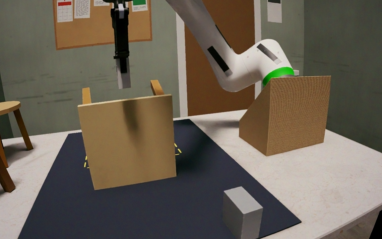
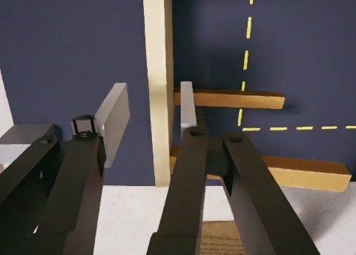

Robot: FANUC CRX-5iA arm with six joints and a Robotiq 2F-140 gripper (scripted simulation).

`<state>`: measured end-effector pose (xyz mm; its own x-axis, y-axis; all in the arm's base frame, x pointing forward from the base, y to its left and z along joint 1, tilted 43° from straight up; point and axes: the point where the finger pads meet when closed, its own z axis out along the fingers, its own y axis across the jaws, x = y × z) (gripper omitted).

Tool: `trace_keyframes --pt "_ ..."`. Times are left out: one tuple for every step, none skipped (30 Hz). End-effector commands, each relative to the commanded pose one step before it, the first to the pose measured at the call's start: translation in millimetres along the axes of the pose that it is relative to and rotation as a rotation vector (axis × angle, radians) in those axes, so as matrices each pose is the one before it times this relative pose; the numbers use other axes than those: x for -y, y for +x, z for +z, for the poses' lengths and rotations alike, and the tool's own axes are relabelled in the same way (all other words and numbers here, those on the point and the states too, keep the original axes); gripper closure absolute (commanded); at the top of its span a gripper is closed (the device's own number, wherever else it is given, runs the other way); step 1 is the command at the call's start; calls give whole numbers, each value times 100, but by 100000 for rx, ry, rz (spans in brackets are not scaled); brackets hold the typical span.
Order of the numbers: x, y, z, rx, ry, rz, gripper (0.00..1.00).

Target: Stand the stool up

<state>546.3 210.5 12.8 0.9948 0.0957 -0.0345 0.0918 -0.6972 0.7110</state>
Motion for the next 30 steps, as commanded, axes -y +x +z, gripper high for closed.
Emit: trace_keyframes --pt "17 41 87 -210 78 12 67" --pt "1 0 23 0 0 0 67" --pt "1 0 15 0 0 0 67" --pt "0 0 8 0 0 0 67" --pt "0 0 3 0 0 0 67" --pt "0 0 0 0 0 0 67" --pt "0 0 0 0 0 0 67" --pt "0 0 1 0 0 0 67" --pt "0 0 1 0 0 0 67" --pt "0 0 6 0 0 0 67" --pt "0 0 15 0 0 0 67" --pt "0 0 29 0 0 0 67" --pt "0 0 45 0 0 0 67" --pt "0 0 64 0 0 0 67" --pt "0 0 85 0 0 0 67" --pt "0 0 107 0 0 0 67" --pt "0 0 130 0 0 0 67" --pt "0 1 156 0 0 0 67" --pt "0 0 180 0 0 0 67" --pt "0 0 205 0 0 0 67" --pt "0 0 230 0 0 0 67" --pt "0 0 253 0 0 0 67" --pt "0 0 0 0 0 0 67" --pt "0 0 0 0 0 0 67" --pt "0 0 277 0 0 0 67" --pt "0 0 298 0 0 0 67" --pt "0 -1 318 0 0 0 67" --pt "0 0 338 0 0 0 67" --pt "0 0 354 0 0 0 67" --pt "0 0 367 0 0 0 67"
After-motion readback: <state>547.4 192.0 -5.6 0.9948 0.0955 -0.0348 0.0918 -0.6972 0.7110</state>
